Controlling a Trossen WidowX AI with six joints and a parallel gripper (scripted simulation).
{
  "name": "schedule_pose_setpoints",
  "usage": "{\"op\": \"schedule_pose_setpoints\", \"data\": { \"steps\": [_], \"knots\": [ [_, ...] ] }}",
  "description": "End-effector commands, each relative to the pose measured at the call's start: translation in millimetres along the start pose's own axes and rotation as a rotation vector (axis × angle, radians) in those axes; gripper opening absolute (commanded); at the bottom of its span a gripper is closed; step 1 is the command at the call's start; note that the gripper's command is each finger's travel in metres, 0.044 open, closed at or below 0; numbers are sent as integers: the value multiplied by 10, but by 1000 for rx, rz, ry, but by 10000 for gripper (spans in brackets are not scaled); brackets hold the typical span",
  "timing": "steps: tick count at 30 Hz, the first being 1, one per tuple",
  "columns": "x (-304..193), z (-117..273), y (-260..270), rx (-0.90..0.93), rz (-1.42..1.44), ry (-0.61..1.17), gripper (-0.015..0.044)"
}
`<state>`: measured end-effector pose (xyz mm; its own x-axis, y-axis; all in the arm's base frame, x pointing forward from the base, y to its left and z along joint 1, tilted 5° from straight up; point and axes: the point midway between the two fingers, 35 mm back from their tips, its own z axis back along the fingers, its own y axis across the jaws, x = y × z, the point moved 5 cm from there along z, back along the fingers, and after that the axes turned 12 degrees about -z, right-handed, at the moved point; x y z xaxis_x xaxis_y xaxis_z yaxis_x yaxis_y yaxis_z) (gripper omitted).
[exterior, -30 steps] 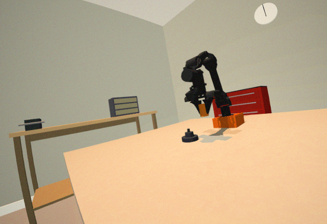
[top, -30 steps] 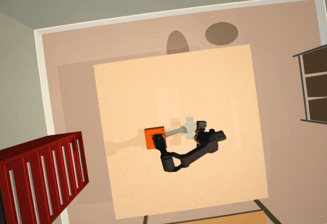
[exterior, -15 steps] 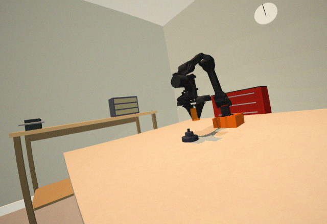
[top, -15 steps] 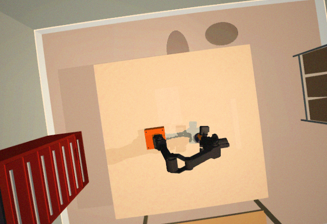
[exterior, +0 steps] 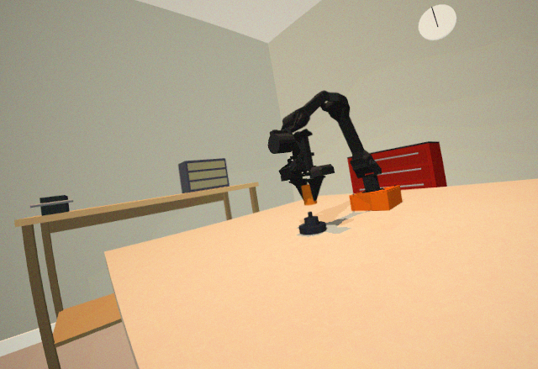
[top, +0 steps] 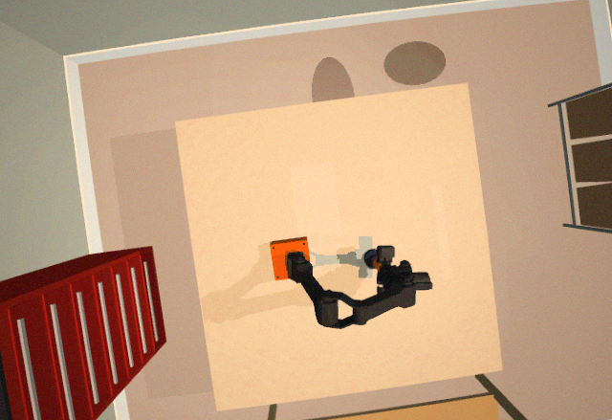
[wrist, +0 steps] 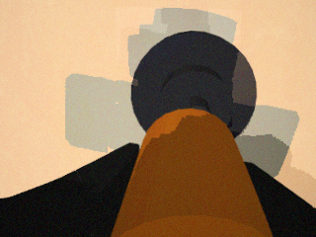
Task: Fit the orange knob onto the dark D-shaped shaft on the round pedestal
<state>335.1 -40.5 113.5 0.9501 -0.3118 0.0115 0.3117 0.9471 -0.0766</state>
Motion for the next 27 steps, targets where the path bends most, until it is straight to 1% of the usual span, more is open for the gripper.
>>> {"op": "schedule_pose_setpoints", "data": {
  "steps": [1,10,27],
  "knots": [
    [49,-3,-22,0,8,-13,0],
    [50,-244,-22,-1,8,-13,0],
    [49,-239,-29,-1,2,-13,0]
  ]
}}
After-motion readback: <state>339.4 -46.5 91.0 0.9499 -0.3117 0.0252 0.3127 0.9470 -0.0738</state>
